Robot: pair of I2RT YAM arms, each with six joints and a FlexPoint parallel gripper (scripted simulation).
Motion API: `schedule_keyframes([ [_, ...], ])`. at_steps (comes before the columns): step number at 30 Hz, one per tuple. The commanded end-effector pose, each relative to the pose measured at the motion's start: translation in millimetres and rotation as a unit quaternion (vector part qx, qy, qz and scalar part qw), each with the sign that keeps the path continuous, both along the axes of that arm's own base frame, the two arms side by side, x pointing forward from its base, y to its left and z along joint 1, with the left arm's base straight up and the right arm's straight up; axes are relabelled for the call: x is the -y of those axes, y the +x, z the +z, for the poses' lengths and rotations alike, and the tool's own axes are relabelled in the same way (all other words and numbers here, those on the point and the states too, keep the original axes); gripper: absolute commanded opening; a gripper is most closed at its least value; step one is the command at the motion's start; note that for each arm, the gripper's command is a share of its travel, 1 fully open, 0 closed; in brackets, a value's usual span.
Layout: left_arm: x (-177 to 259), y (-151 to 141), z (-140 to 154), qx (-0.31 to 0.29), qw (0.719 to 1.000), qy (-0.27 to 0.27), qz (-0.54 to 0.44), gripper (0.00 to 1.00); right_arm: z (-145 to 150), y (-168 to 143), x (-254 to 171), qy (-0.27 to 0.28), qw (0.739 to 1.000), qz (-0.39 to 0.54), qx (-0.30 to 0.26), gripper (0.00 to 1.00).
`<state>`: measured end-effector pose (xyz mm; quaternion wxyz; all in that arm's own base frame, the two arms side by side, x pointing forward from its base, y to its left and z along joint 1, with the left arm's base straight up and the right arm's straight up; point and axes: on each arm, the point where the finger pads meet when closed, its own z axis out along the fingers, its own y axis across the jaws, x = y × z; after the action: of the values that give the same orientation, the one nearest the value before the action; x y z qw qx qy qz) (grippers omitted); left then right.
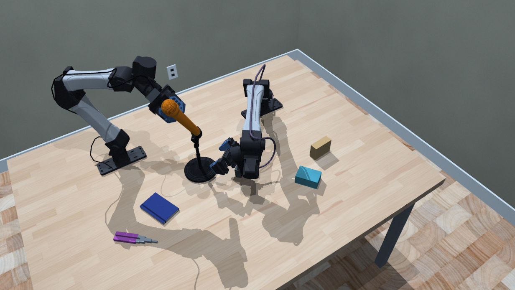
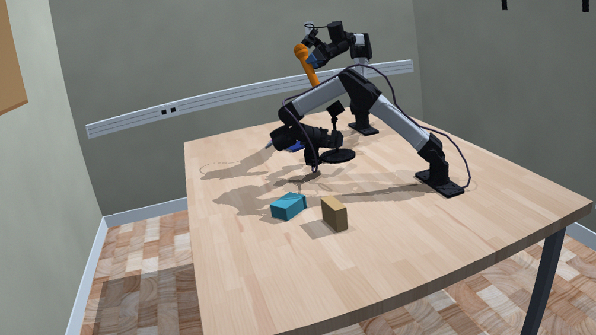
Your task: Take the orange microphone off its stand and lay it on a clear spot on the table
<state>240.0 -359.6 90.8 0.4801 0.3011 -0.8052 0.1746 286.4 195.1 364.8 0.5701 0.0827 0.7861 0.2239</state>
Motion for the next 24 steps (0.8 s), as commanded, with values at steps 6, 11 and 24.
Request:
schedule_keyframes([
  [6,6.7,0.8,36.8,0.034,0.999,-0.033,-0.004,0.98,33.8,0.3,0.0,0.040,0.999,-0.004,0.034,0.00],
  [11,7.1,0.1,36.7,0.033,0.999,-0.033,-0.004,0.98,33.8,0.3,0.0,0.040,0.999,-0.004,0.034,0.00],
  [24,-28.8,44.3,35.6,0.219,0.972,-0.081,-0.017,0.98,2.7,22.2,-23.9,-0.124,0.992,0.031,0.005,0.00],
])
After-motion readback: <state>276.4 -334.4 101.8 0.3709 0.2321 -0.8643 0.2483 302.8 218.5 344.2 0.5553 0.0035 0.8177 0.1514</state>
